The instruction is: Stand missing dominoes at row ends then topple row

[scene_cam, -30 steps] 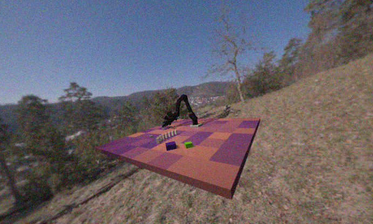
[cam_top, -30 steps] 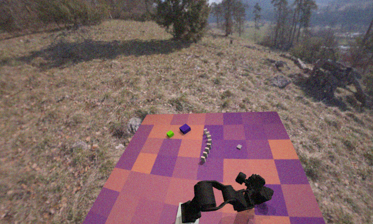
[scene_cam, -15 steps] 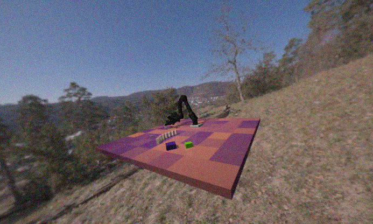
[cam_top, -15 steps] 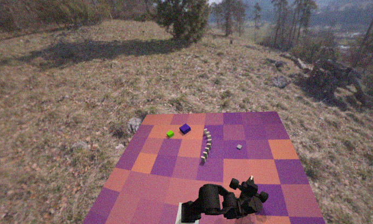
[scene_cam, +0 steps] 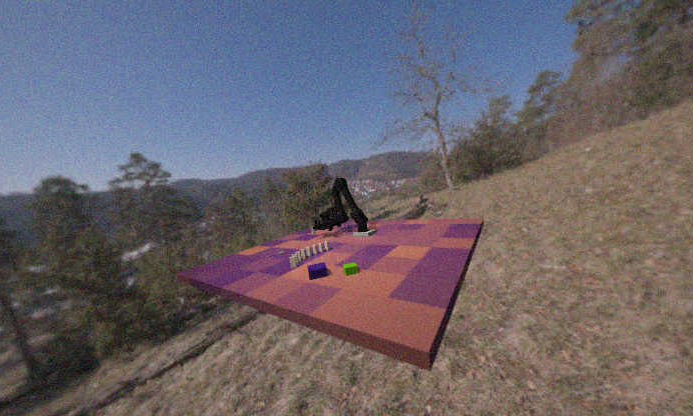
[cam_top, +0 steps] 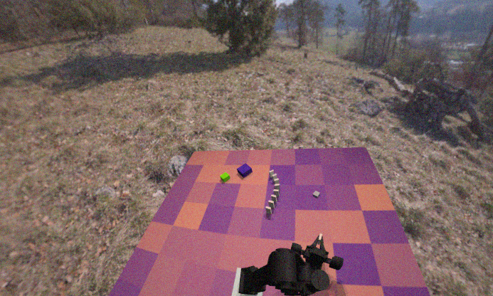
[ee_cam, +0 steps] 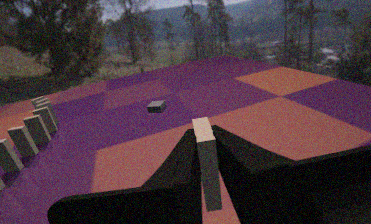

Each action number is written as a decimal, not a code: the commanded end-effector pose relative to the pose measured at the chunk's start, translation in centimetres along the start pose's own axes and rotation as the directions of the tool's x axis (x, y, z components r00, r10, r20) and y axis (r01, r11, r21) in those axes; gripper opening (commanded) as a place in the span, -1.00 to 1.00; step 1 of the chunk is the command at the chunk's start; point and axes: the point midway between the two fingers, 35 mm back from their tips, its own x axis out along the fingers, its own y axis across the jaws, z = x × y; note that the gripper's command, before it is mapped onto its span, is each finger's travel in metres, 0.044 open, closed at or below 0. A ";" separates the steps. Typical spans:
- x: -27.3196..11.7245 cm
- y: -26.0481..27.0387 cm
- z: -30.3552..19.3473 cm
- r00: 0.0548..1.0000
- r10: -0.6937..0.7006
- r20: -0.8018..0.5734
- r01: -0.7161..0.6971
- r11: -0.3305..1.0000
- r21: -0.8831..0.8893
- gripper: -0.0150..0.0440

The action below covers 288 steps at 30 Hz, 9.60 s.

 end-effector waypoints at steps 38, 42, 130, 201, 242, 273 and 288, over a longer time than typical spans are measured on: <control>0.2 0.9 -3.9 0.999 0.042 -0.029 -0.042 0.999 -0.017 -0.41; 0.2 0.9 -3.9 0.999 0.042 -0.029 -0.042 0.999 -0.017 -0.41; 2.9 0.7 3.0 0.044 0.007 -0.999 -0.998 -0.041 -0.044 1.00; 6.8 10.7 11.5 0.046 0.011 -0.999 -0.858 0.512 -0.034 -0.13; 8.0 26.4 9.1 0.049 0.031 -0.998 -0.007 1.000 0.031 -0.13; 7.9 26.6 -1.2 0.048 0.030 -0.998 -0.007 1.000 0.030 -0.13; 7.9 26.6 -1.2 0.048 0.030 -0.998 -0.007 1.000 0.030 0.85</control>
